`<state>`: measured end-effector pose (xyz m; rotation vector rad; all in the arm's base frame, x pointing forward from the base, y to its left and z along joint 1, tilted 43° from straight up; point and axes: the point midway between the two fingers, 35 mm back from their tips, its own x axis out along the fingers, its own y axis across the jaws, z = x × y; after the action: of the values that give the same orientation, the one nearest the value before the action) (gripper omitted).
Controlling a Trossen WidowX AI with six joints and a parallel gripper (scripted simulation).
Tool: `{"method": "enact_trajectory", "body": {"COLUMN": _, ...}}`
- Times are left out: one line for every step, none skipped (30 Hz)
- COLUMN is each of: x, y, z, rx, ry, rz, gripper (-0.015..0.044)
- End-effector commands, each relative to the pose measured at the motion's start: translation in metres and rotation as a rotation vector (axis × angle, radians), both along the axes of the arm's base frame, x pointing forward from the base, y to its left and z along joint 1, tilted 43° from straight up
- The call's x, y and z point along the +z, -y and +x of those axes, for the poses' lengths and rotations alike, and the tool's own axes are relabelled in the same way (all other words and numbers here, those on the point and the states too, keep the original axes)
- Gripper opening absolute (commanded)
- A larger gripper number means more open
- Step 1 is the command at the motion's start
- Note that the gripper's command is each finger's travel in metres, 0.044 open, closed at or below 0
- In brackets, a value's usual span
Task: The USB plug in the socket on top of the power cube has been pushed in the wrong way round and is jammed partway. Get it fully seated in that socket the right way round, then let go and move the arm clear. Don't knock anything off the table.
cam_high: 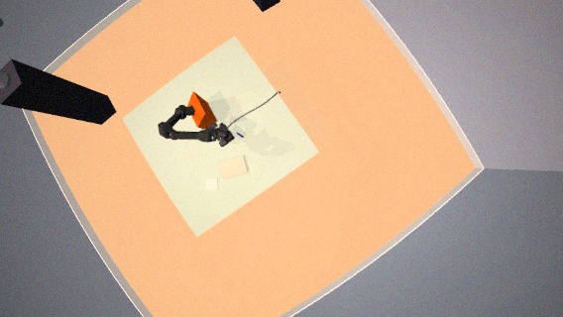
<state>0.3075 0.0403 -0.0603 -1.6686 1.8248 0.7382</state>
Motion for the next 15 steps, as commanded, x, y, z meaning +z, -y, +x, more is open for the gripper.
{"method": "enact_trajectory", "body": {"x": -0.0008, "y": 0.0012, "z": -0.0002, "rx": 0.004, "ry": -0.002, "rz": -0.003, "gripper": 0.0}}
{"method": "enact_trajectory", "body": {"x": -0.0009, "y": 0.0013, "z": -0.0003, "rx": 0.004, "ry": -0.002, "rz": -0.003, "gripper": 0.0}}
{"method": "enact_trajectory", "body": {"x": -0.001, "y": 0.0014, "z": -0.0003, "rx": 0.004, "ry": -0.002, "rz": -0.003, "gripper": 0.0}}
{"method": "enact_trajectory", "body": {"x": -0.0011, "y": 0.0015, "z": -0.0003, "rx": 0.004, "ry": -0.002, "rz": -0.003, "gripper": 0.0}}
{"method": "enact_trajectory", "body": {"x": -0.0012, "y": 0.0015, "z": -0.0003, "rx": 0.004, "ry": -0.002, "rz": -0.003, "gripper": 0.0}}
{"method": "enact_trajectory", "body": {"x": -0.0013, "y": 0.0016, "z": -0.0003, "rx": 0.004, "ry": -0.002, "rz": -0.003, "gripper": 0.0}}
{"method": "enact_trajectory", "body": {"x": -0.0014, "y": 0.0017, "z": -0.0003, "rx": 0.004, "ry": -0.002, "rz": -0.003, "gripper": 0.0}}
{"method": "enact_trajectory", "body": {"x": -0.0015, "y": 0.0018, "z": -0.0003, "rx": 0.004, "ry": -0.002, "rz": -0.003, "gripper": 0.0}}
{"method": "enact_trajectory", "body": {"x": -0.0015, "y": 0.0019, "z": -0.0003, "rx": 0.004, "ry": -0.002, "rz": -0.003, "gripper": 0.0}}
{"method": "enact_trajectory", "body": {"x": -0.0016, "y": 0.0019, "z": -0.0003, "rx": 0.004, "ry": -0.002, "rz": -0.003, "gripper": 0.0}}
{"method": "enact_trajectory", "body": {"x": -0.0017, "y": 0.002, "z": -0.0003, "rx": 0.004, "ry": -0.002, "rz": -0.003, "gripper": 0.0}}
{"method": "enact_trajectory", "body": {"x": -0.0018, "y": 0.0021, "z": -0.0003, "rx": 0.004, "ry": -0.002, "rz": -0.003, "gripper": 0.0}}
{"method": "enact_trajectory", "body": {"x": -0.0019, "y": 0.0022, "z": -0.0004, "rx": 0.004, "ry": -0.002, "rz": -0.003, "gripper": 0.0}}
{"method": "enact_trajectory", "body": {"x": -0.002, "y": 0.0023, "z": -0.0004, "rx": 0.004, "ry": -0.002, "rz": -0.003, "gripper": 0.0}}
{"method": "enact_trajectory", "body": {"x": -0.0021, "y": 0.0023, "z": -0.0004, "rx": 0.004, "ry": -0.002, "rz": -0.003, "gripper": 0.0}}
